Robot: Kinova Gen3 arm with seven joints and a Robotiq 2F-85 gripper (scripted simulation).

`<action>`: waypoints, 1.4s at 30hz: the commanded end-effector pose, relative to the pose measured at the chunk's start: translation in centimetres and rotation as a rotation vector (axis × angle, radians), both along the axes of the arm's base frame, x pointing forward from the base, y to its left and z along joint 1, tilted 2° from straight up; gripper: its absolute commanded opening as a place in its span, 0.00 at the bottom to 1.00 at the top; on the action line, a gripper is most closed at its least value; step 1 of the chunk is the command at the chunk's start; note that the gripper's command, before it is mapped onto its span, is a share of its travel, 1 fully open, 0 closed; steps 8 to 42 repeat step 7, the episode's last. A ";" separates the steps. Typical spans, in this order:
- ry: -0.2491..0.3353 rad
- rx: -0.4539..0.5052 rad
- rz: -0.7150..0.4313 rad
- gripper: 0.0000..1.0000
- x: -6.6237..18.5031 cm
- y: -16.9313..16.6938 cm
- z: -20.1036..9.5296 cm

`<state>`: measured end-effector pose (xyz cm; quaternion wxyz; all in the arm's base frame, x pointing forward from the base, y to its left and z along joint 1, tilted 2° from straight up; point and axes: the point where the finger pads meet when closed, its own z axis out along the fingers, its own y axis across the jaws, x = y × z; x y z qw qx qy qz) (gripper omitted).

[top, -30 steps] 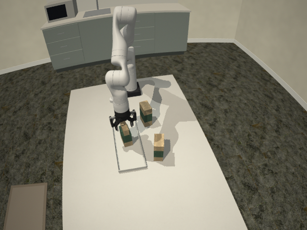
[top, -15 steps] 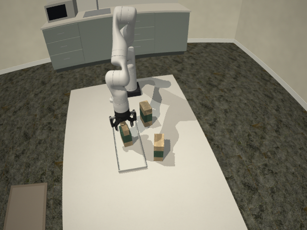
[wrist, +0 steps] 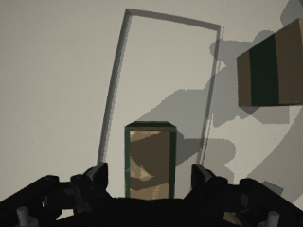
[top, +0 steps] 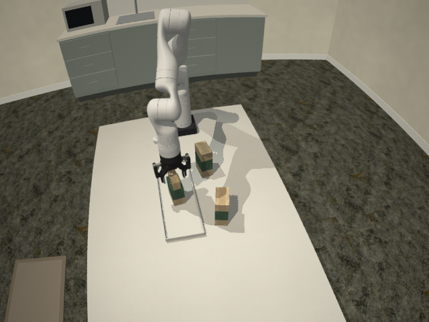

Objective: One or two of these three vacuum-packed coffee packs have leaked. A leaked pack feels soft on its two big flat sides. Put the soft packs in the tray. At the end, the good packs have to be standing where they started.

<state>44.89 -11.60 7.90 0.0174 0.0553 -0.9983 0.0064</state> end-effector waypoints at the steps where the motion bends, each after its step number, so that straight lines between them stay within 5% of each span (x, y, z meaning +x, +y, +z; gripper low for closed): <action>1: -0.002 0.000 0.000 0.83 0.1 0.0 0.2; 7: -0.002 0.000 0.000 0.83 0.2 0.0 2.8; 42: -0.002 0.000 0.000 0.83 0.2 0.0 2.8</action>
